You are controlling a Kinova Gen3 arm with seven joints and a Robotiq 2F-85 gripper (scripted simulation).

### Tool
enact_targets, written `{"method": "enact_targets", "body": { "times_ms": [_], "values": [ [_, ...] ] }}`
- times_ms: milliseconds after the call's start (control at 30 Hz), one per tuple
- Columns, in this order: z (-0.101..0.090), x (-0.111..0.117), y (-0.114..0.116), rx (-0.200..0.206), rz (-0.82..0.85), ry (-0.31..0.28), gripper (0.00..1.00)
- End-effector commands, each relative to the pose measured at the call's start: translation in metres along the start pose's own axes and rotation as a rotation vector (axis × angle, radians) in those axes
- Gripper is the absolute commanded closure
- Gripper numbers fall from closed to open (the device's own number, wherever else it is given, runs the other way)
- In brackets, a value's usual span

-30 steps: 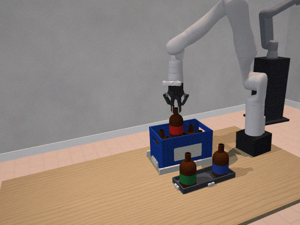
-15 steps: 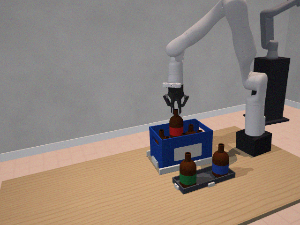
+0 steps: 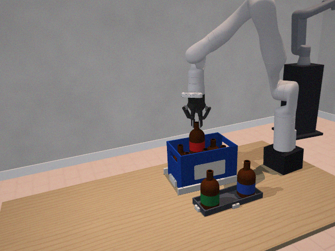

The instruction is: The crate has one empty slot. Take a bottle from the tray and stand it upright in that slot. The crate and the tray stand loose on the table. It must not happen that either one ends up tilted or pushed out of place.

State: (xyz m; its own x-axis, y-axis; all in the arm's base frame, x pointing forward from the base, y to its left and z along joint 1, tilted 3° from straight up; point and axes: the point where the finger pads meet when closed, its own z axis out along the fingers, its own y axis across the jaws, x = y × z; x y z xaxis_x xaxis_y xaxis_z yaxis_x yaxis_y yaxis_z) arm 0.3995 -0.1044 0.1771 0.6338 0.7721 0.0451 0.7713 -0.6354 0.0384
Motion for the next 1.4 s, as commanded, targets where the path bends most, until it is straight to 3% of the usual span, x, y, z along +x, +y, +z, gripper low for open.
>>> {"method": "enact_targets", "body": {
  "times_ms": [0, 1367],
  "values": [
    [-0.0005, 0.0001, 0.0004, -0.001, 0.000, 0.001, 1.00],
    [0.0029, 0.0001, 0.0004, -0.001, 0.000, 0.001, 1.00]
  ]
}}
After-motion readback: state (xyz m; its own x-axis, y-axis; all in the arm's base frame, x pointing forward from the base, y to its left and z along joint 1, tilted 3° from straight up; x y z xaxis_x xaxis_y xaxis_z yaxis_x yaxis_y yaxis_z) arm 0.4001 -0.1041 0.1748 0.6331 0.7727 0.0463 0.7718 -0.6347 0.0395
